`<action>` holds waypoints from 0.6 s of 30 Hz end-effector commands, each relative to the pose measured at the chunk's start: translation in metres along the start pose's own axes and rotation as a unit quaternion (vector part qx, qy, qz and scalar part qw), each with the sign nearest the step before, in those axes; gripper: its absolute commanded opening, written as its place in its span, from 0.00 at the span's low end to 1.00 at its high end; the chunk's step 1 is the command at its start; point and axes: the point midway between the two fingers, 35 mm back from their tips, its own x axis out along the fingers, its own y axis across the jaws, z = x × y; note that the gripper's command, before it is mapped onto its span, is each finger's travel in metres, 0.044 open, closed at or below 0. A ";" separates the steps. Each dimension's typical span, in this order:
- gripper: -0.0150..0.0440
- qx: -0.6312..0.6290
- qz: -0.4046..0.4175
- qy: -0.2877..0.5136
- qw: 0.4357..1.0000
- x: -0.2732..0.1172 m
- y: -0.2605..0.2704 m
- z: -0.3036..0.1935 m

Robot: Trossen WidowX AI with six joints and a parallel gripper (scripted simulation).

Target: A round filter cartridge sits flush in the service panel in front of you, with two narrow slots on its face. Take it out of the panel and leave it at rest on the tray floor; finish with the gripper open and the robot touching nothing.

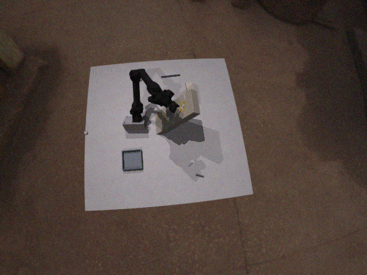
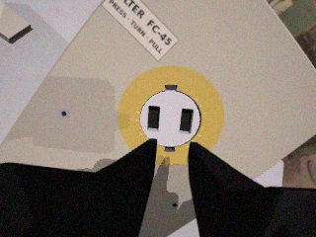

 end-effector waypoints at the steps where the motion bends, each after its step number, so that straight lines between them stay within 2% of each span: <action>1: 0.41 0.000 -0.002 0.002 1.000 0.005 0.000 0.000; 18: 0.41 0.001 -0.003 -0.004 1.000 0.031 0.002 0.003</action>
